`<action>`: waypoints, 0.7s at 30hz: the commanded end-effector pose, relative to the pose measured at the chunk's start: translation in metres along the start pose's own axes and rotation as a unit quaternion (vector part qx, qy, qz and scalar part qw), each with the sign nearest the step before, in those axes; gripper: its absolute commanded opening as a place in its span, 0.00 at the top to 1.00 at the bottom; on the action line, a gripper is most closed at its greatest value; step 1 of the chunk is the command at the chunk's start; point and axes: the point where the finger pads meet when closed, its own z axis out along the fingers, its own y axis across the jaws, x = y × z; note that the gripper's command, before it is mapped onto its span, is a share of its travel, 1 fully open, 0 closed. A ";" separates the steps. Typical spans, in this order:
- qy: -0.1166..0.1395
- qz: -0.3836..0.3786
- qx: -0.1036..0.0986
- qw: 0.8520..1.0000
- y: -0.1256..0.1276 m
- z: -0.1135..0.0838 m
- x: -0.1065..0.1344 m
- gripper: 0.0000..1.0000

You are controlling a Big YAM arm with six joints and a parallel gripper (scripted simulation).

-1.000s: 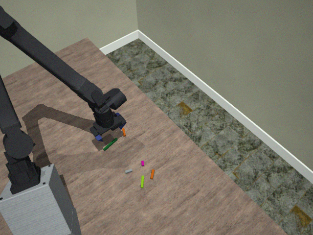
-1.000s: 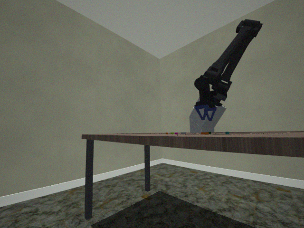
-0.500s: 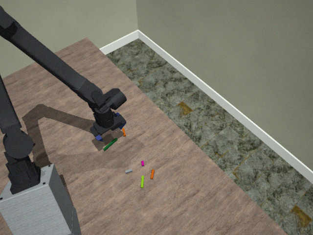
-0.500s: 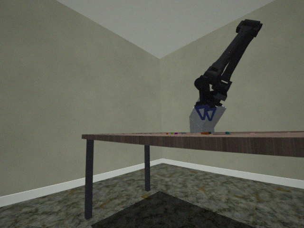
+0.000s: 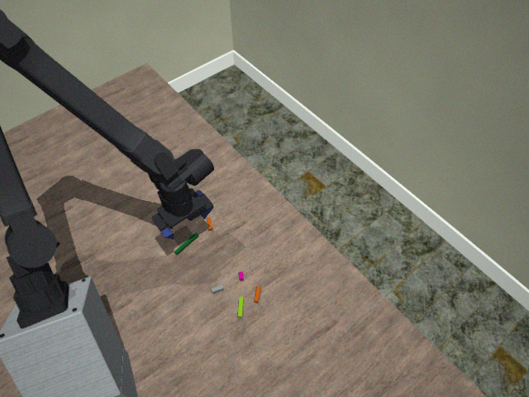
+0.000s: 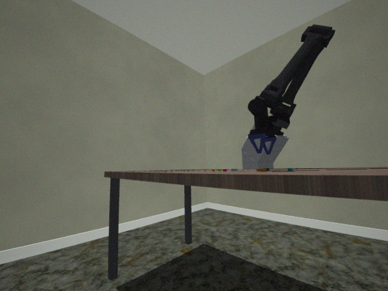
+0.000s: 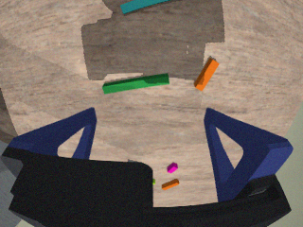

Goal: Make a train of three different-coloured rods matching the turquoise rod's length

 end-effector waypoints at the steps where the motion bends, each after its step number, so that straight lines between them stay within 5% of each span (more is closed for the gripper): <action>1: -0.002 -0.017 0.006 1.000 -0.005 -0.001 -0.005 0.00; 21: -0.003 -0.019 0.007 1.000 -0.006 -0.002 -0.010 0.00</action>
